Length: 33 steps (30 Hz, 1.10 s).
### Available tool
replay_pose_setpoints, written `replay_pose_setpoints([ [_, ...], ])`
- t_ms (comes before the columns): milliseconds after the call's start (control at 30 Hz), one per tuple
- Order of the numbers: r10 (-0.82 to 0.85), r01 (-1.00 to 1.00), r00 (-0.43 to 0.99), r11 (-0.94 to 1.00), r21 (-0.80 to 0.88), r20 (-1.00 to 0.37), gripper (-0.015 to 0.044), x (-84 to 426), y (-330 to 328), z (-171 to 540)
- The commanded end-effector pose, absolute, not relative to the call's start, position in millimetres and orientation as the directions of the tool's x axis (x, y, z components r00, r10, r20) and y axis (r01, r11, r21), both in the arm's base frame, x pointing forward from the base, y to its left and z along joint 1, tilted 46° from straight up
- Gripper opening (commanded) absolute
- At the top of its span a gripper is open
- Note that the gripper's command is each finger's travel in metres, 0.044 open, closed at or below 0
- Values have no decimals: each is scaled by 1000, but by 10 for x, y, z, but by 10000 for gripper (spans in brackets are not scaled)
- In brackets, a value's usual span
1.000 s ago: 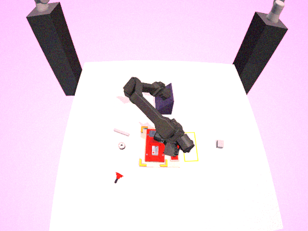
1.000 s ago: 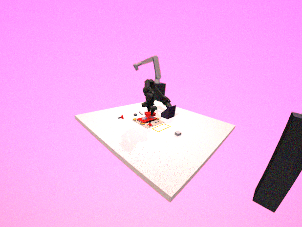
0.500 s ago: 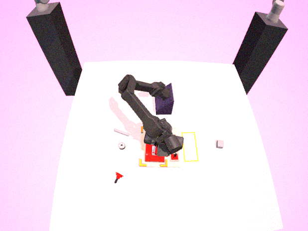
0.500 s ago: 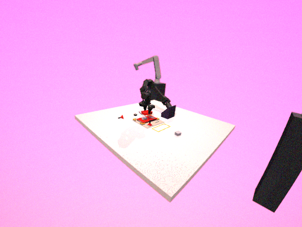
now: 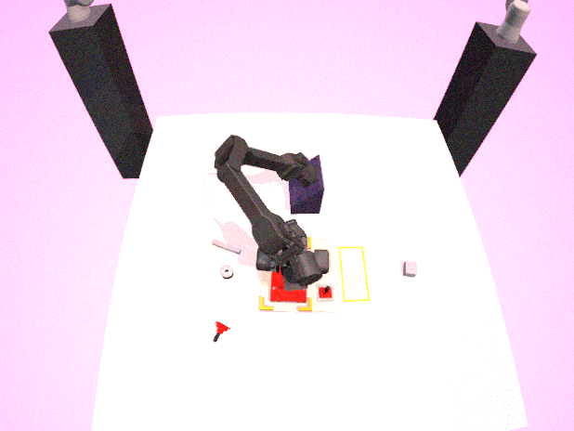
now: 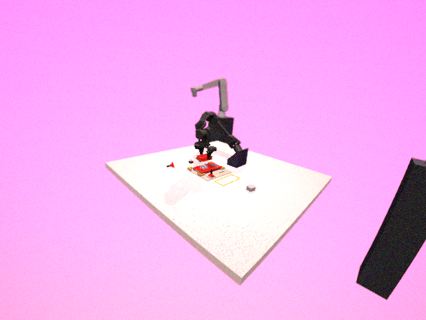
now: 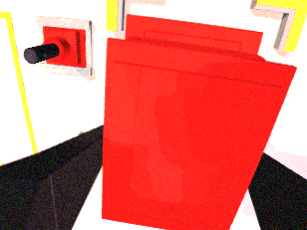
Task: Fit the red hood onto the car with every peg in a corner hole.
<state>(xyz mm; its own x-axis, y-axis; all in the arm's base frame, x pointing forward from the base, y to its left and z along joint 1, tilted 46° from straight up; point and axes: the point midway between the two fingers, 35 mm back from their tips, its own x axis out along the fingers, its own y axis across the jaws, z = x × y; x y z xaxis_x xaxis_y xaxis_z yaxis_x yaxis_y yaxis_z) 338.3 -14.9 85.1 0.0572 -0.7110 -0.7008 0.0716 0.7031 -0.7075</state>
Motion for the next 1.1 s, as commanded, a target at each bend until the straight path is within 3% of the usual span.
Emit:
replay_pose_setpoints([
  [0, -714, 60, 55, 701, -711, -698, 0, 3382, -181, 830],
  [400, -715, 60, 56, 699, -712, -697, 0, 3389, -531, 530],
  [1067, -715, 60, 56, 699, -713, -697, 0, 3374, -545, 534],
])
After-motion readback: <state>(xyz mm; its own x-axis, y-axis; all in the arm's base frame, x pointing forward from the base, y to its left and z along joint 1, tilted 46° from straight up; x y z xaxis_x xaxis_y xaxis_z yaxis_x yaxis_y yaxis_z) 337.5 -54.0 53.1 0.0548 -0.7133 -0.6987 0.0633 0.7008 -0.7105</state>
